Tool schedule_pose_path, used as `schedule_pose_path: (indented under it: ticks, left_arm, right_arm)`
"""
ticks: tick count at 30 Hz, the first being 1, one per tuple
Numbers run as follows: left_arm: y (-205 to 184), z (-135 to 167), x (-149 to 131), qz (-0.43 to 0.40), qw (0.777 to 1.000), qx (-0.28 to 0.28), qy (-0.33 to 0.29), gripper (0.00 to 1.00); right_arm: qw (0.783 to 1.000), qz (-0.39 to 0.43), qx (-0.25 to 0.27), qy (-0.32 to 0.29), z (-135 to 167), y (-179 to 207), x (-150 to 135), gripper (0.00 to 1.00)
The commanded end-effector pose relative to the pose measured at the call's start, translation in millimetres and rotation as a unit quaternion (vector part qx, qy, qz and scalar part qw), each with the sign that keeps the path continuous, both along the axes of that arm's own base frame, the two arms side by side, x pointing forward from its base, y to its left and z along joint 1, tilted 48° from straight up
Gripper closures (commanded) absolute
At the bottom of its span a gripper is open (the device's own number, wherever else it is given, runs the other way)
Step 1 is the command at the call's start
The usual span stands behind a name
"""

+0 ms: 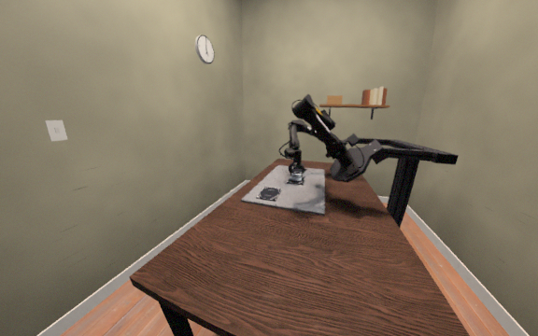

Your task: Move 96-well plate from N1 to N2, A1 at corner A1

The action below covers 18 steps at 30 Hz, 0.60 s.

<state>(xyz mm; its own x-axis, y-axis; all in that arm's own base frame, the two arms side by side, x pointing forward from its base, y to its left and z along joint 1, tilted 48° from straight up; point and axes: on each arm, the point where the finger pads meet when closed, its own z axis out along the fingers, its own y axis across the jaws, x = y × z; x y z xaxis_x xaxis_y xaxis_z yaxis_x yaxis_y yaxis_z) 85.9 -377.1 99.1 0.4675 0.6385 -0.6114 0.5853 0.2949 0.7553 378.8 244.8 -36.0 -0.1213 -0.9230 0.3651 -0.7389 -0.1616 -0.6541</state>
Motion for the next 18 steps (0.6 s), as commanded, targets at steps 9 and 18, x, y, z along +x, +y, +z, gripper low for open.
schedule_pose_path:
  ticks: [9,18]
  left_arm:
    - [-2,3,-6,-0.008,1.0,-0.008,0.001,0.0]
    - [-2,3,-6,-0.008,1.0,-0.008,0.001,0.0]
  right_arm:
    - [1.0,0.006,0.008,-0.005,3,4,1,0.22]
    - [1.0,0.016,0.005,0.001,-12,-1,2,0.22]
